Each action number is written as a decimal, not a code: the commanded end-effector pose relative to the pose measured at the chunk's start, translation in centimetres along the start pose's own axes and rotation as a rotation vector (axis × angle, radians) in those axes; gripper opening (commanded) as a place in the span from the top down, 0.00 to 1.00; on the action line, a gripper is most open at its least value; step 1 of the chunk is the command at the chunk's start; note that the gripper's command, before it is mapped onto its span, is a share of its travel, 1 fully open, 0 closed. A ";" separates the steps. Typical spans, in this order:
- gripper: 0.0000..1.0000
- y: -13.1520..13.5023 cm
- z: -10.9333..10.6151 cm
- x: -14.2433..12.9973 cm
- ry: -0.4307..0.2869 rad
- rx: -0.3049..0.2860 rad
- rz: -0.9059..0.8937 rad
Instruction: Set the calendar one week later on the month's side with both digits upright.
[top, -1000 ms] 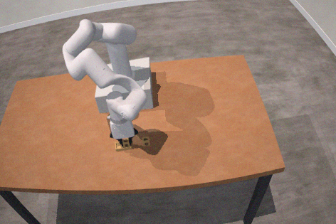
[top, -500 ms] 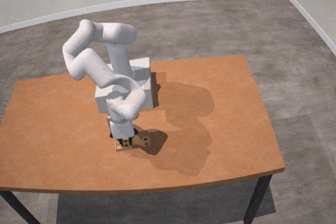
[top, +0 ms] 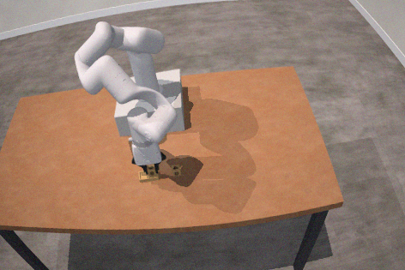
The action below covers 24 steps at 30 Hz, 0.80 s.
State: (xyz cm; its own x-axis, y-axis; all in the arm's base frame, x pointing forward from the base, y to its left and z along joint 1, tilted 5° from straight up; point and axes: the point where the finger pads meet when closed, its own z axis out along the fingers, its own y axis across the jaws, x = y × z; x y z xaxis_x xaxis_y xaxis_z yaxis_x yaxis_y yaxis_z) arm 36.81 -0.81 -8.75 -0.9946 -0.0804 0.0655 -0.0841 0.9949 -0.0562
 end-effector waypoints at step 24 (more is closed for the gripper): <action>0.71 0.0 -8.9 -0.1 -0.004 0.000 0.000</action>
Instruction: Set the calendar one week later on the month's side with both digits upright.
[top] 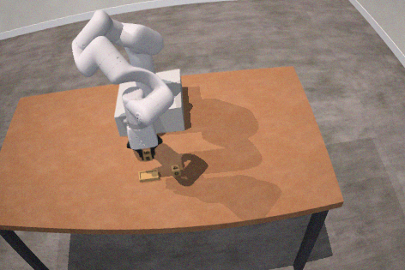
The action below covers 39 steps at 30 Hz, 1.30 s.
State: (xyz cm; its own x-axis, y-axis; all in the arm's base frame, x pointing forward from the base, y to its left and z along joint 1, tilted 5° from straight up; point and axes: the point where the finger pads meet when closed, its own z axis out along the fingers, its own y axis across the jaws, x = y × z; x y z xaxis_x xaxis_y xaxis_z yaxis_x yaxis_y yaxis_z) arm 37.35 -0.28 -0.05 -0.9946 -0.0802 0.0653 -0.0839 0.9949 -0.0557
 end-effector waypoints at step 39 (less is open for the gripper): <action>0.71 6.1 0.6 5.0 0.195 -0.163 0.786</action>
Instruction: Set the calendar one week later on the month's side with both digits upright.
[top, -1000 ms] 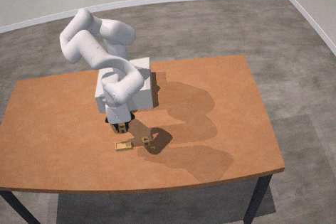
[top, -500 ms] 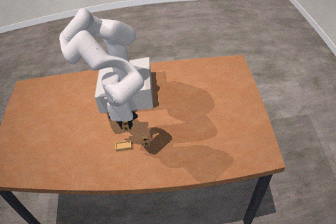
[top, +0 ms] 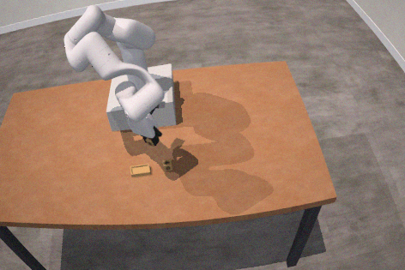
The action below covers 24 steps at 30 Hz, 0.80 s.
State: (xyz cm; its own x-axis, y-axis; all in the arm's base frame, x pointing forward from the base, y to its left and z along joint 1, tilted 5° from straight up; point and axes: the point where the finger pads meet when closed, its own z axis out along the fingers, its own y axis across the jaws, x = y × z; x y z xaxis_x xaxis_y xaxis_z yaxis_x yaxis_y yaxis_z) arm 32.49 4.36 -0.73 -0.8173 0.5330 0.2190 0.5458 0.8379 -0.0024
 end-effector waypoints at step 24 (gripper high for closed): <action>0.71 3.3 0.7 5.3 0.183 -0.092 0.813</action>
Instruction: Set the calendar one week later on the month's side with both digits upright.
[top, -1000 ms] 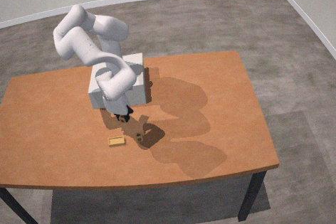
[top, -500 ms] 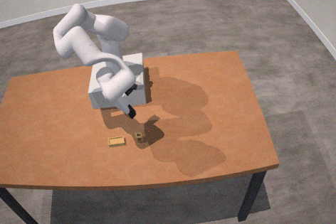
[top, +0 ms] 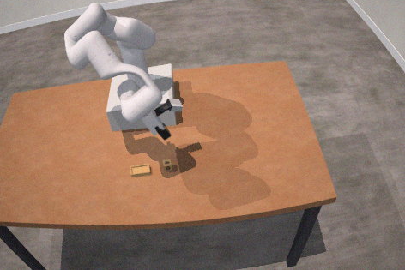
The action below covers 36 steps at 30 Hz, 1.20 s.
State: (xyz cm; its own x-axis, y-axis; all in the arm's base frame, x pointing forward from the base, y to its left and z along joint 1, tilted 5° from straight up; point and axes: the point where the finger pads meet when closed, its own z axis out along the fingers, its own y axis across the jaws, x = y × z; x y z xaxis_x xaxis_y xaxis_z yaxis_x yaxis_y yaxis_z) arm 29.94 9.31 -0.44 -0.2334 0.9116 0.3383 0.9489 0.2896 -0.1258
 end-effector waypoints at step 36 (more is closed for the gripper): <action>0.71 3.2 0.4 5.9 0.244 -0.062 1.176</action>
State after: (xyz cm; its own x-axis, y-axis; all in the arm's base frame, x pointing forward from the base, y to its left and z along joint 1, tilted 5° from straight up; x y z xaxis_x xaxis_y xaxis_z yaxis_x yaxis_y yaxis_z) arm 31.01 15.15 0.56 0.7428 0.6219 0.2481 0.6617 -0.6255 -0.4133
